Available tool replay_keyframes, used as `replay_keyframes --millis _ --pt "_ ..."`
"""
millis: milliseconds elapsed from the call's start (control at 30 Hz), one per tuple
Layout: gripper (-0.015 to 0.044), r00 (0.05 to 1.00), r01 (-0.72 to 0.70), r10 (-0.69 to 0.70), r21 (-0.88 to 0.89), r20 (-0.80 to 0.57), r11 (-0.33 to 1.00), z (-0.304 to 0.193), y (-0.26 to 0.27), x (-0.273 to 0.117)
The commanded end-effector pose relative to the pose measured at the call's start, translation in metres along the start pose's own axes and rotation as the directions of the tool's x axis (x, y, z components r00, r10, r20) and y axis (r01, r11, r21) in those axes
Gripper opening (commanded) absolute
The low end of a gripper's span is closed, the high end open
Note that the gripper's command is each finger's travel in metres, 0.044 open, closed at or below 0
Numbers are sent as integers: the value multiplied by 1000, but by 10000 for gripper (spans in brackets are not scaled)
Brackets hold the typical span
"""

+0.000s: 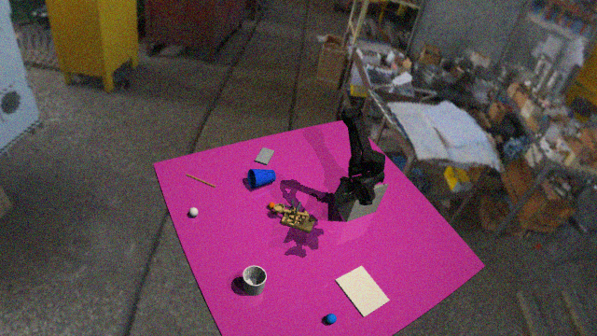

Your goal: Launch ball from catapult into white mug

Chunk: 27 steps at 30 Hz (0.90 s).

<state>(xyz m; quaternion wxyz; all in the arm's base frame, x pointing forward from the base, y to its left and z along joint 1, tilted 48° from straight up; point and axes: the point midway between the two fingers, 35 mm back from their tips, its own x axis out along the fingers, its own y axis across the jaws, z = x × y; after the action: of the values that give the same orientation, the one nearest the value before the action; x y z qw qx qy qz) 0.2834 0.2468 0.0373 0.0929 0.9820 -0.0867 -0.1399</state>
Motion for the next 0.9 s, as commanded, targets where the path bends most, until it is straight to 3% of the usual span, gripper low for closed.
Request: replay_keyframes --millis 0,467,867 --pt "426 1000 -1 1 1 1 1000 0 0 0" --pt "440 980 -121 117 17 160 992 12 29 44" --pt "440 875 -317 291 5 386 948 31 84 81"
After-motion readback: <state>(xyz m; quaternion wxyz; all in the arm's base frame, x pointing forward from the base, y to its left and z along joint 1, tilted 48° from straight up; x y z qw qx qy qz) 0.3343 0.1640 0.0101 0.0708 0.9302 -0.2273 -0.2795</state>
